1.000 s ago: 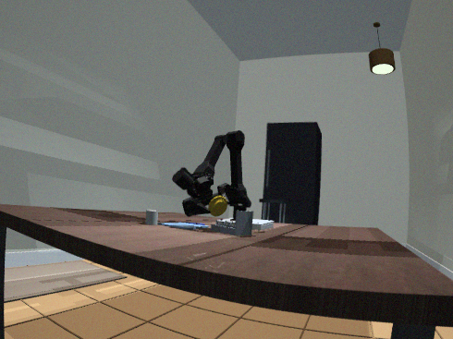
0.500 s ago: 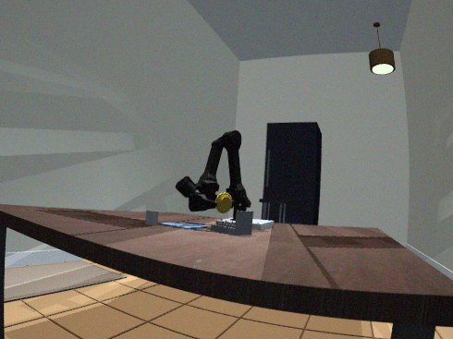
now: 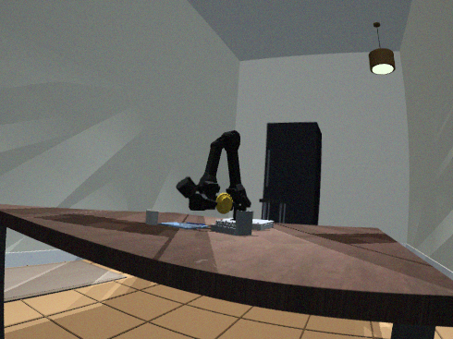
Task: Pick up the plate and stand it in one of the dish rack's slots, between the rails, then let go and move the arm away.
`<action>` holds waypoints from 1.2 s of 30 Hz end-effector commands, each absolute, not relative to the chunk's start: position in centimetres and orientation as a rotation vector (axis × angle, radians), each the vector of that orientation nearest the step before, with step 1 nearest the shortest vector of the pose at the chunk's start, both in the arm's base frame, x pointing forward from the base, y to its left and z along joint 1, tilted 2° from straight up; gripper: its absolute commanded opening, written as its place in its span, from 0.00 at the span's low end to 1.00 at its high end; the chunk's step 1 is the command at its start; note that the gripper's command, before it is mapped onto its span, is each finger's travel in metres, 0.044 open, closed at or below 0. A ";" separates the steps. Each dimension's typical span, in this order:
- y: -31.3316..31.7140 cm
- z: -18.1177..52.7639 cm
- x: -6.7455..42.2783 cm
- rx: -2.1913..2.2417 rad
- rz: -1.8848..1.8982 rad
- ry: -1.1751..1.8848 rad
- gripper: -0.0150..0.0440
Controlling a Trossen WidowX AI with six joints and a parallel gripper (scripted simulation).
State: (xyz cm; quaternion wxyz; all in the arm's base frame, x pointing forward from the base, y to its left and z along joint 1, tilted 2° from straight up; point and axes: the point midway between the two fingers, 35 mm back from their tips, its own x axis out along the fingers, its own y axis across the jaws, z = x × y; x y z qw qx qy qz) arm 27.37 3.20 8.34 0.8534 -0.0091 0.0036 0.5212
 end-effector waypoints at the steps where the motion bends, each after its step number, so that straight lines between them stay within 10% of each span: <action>1: 3.4 7.6 27.7 -0.034 1.095 0.017 0.25; 36: 4.2 4.1 28.1 -0.039 1.097 0.011 0.25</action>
